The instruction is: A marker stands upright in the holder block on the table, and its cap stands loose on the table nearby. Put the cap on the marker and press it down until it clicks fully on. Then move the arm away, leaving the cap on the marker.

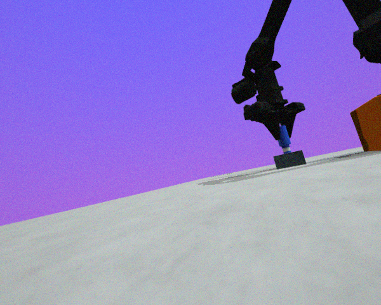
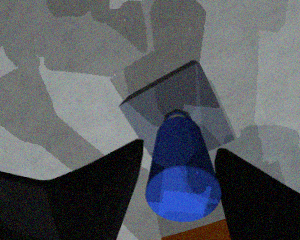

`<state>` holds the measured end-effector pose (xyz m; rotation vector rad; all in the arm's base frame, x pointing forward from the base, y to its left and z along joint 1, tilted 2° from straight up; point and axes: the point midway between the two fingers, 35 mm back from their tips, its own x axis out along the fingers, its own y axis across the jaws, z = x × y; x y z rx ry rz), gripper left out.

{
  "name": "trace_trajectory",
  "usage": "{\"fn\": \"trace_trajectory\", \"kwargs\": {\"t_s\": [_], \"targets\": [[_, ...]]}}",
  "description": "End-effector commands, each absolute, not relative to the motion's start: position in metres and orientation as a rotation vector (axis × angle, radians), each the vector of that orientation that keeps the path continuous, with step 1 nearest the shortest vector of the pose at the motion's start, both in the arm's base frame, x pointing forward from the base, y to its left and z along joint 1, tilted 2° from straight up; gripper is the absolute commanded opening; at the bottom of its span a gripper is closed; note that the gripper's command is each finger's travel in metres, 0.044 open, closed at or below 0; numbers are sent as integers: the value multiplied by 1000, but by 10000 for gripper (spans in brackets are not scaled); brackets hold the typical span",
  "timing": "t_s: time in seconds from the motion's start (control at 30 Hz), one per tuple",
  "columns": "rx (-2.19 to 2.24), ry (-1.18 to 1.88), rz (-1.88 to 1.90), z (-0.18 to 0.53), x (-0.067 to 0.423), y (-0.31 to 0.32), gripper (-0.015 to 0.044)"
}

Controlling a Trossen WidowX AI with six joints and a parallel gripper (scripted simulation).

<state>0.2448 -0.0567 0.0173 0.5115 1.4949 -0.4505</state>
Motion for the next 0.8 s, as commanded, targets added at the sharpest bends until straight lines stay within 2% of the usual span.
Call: {"fn": "trace_trajectory", "kwargs": {"t_s": [0.0,0.17,0.3,0.47,0.67,0.77], "targets": [[511,1495,-451,17,245,-57,315],[511,1495,-451,17,245,-57,440],[511,1495,-451,27,246,-57,440],[511,1494,-451,90,243,-59,440],[511,1494,-451,93,243,-59,440],[394,1515,-337,90,243,-59,361]]}}
